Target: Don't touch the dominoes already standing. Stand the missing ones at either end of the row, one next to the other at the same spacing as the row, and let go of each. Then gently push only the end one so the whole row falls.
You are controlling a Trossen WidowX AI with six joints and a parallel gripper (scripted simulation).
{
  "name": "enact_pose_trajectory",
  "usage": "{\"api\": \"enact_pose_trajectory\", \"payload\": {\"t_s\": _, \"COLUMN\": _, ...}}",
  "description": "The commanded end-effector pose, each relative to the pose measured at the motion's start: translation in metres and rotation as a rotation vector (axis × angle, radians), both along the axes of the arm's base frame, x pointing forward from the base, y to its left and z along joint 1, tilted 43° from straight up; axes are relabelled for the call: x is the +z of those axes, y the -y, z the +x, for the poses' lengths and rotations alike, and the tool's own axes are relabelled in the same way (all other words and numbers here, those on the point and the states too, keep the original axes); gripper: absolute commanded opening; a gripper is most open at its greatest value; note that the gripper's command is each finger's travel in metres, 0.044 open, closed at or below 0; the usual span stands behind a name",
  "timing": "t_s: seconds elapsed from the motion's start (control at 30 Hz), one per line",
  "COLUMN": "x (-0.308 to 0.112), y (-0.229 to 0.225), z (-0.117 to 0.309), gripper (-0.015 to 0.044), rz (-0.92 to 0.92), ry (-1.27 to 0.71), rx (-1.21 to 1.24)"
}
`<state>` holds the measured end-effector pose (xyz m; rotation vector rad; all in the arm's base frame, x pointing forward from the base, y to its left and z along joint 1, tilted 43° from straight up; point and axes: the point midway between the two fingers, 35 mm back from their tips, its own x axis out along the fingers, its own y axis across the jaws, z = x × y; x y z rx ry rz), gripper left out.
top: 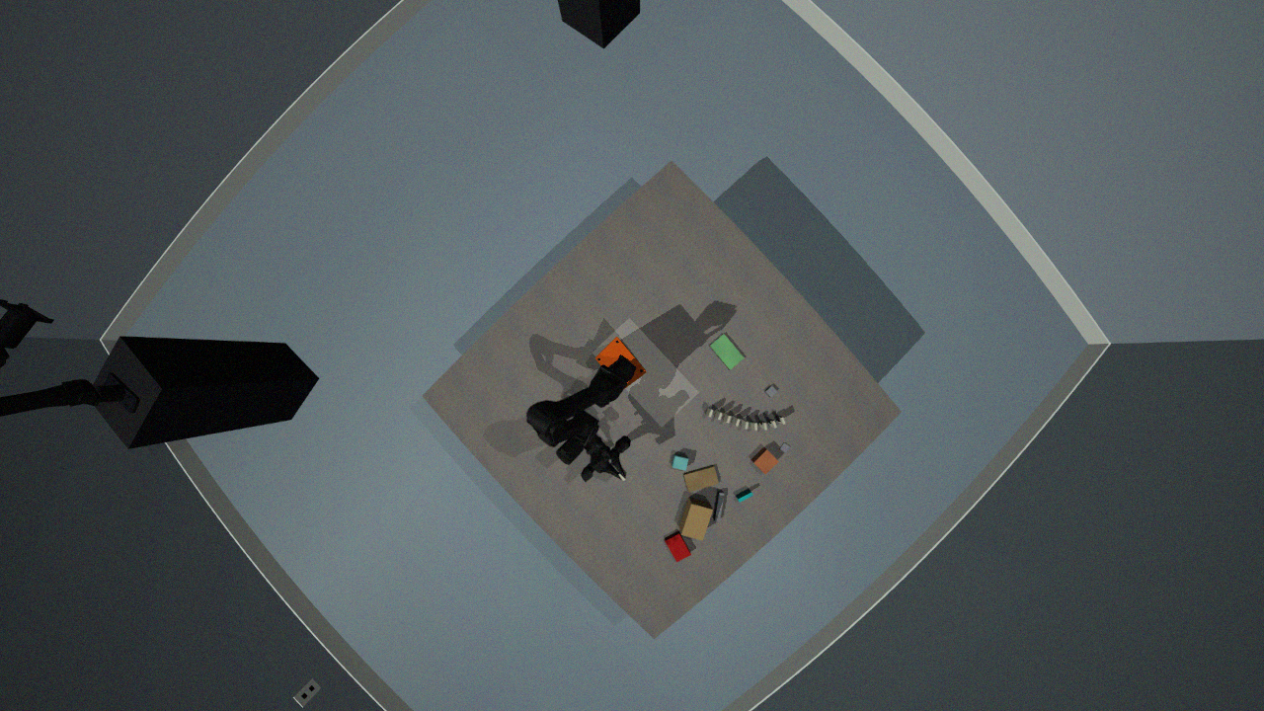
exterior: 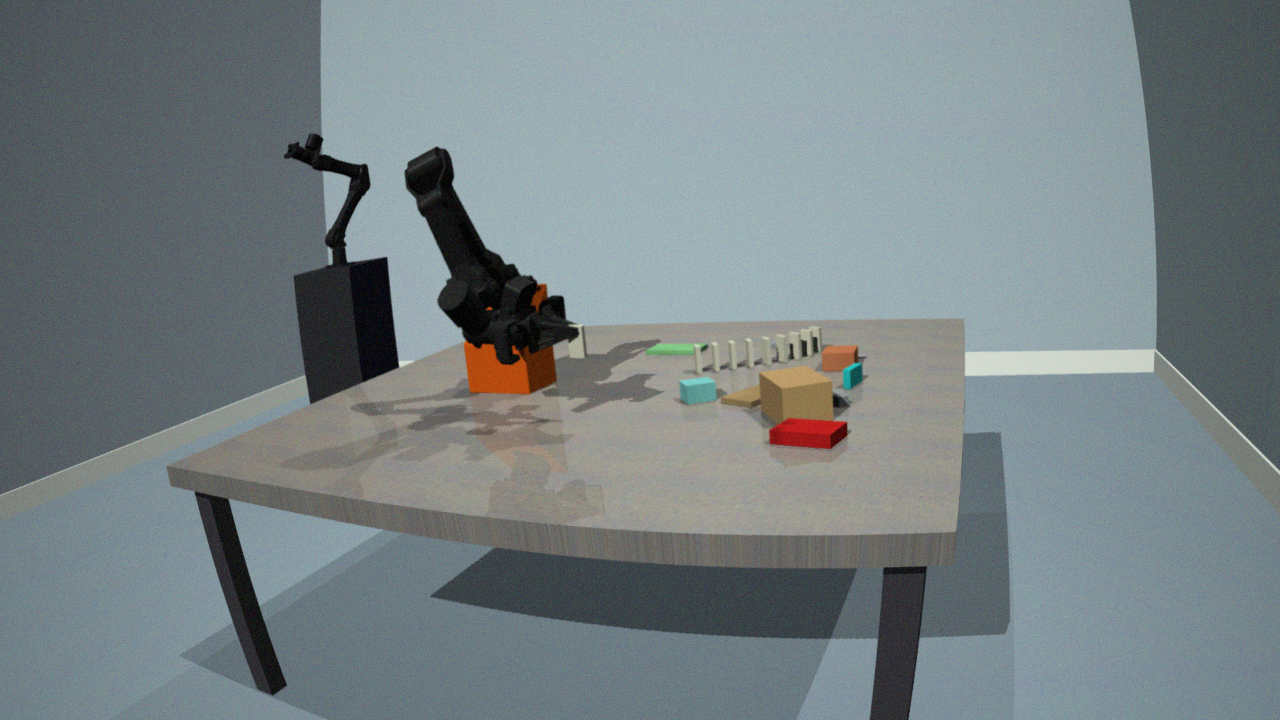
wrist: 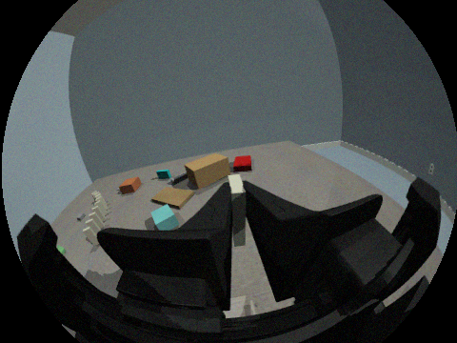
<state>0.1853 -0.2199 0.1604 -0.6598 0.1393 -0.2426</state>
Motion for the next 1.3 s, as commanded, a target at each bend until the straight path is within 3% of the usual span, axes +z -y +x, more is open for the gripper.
{"api": "enact_pose_trajectory", "payload": {"t_s": 0.0, "x": 0.003, "y": -0.014, "z": -0.008, "gripper": 0.0022, "rz": -0.092, "ry": 0.012, "rx": 0.047}}
{"api": "enact_pose_trajectory", "payload": {"t_s": 0.7, "x": 0.002, "y": -0.015, "z": -0.008, "gripper": 0.0022, "rz": -0.097, "ry": 0.013, "rx": 0.049}}
{"api": "enact_pose_trajectory", "payload": {"t_s": 1.27, "x": -0.013, "y": 0.013, "z": -0.01, "gripper": 0.0022, "rz": -0.11, "ry": 0.007, "rx": 0.05}}
